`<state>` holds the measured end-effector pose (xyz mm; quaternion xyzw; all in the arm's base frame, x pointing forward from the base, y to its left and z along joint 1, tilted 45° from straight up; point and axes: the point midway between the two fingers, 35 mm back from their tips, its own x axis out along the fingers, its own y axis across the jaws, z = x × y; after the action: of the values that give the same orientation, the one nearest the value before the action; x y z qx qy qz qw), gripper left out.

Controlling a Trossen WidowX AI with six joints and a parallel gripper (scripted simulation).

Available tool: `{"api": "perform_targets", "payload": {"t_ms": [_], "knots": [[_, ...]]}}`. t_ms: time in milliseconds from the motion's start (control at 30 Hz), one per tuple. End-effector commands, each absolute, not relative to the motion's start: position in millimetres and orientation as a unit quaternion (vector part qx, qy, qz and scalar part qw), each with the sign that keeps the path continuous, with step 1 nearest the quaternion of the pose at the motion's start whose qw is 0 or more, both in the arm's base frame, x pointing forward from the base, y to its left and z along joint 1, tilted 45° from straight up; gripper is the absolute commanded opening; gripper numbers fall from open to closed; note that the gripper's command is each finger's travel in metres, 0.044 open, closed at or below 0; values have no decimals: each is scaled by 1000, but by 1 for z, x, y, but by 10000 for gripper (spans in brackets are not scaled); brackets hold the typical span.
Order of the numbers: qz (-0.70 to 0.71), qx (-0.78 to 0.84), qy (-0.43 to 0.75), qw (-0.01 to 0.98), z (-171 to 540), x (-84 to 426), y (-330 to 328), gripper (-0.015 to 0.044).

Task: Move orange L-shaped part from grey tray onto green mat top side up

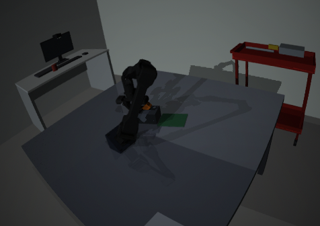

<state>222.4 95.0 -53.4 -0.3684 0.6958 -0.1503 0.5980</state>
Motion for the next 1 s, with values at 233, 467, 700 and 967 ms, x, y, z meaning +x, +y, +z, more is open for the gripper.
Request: {"api": "perform_targets", "payload": {"t_ms": [233, 467, 700, 967], "knots": [[-154, -370, 697, 595, -50, 219, 111, 180], [-153, -369, 698, 595, 5, 225, 155, 180], [-153, -369, 698, 594, 24, 224, 167, 180], [-147, -369, 692, 603, 21, 226, 168, 180]]}}
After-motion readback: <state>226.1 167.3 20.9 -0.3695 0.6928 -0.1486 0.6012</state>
